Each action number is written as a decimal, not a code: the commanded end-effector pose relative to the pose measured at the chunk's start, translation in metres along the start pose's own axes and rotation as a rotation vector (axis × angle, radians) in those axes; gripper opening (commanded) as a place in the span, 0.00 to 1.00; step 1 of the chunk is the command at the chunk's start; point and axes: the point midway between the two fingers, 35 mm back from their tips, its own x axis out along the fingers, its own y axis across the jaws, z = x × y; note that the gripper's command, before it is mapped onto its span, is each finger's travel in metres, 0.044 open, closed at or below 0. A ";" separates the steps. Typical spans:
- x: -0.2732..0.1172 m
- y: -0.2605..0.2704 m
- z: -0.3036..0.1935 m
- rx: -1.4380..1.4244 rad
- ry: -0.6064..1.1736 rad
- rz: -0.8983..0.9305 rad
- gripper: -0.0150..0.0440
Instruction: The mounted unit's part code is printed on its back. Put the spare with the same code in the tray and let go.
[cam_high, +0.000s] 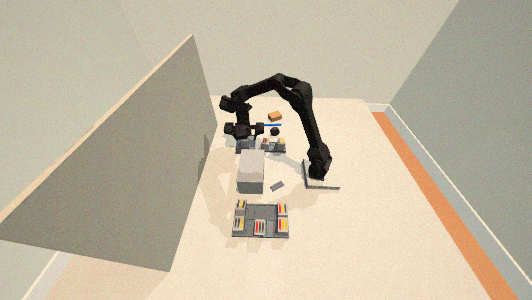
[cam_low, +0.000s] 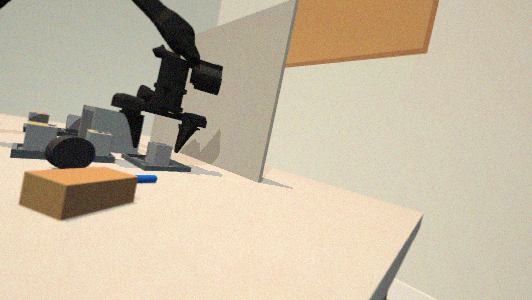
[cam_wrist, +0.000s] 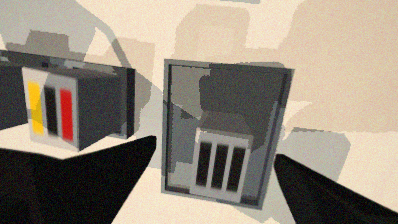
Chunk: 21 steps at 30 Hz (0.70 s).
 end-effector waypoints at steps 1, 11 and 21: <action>-0.044 -0.005 -0.003 0.000 0.011 -0.018 1.00; -0.099 -0.002 -0.001 -0.004 0.022 -0.039 1.00; -0.099 -0.002 -0.001 -0.004 0.022 -0.039 1.00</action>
